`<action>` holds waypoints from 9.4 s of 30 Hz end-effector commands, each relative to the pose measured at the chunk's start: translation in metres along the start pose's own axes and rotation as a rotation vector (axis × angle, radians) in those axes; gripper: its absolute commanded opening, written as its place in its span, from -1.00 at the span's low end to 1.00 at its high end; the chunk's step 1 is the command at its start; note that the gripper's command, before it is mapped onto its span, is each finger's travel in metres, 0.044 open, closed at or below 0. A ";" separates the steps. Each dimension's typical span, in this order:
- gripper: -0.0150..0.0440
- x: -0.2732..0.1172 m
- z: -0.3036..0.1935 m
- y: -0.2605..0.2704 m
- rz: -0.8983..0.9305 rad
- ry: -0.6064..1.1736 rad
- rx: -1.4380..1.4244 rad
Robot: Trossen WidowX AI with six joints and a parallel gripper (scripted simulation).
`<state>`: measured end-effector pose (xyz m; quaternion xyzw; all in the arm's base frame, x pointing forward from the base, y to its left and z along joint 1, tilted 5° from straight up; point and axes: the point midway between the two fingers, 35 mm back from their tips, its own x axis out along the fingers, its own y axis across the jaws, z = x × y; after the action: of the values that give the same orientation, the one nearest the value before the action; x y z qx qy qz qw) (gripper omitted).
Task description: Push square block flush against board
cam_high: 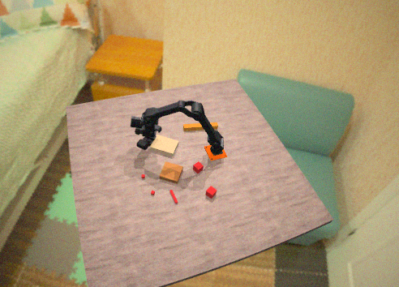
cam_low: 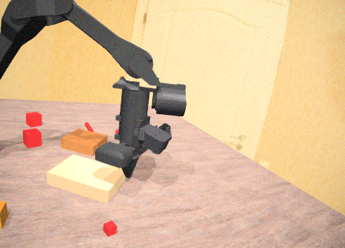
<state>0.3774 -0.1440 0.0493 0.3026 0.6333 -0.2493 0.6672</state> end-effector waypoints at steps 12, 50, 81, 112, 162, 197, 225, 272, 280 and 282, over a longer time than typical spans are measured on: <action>-0.49 0.006 0.014 0.000 -0.007 0.026 0.006; -0.49 -0.045 0.026 0.003 -0.005 0.025 -0.122; -0.49 0.008 0.007 0.002 -0.005 0.027 -0.140; -0.49 0.007 0.023 0.007 -0.005 0.025 -0.140; -0.49 0.009 0.018 -0.033 -0.008 0.026 -0.167; -0.49 0.005 -0.019 -0.037 -0.008 0.029 -0.167; -0.49 0.005 -0.051 -0.043 -0.008 0.032 -0.167; -0.49 0.008 -0.084 -0.050 -0.008 0.035 -0.167; -0.49 0.008 -0.084 -0.050 -0.008 0.035 -0.167; -0.49 0.008 -0.084 -0.050 -0.008 0.035 -0.167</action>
<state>0.2929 -0.1229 0.0434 0.2436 0.6517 -0.1936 0.6918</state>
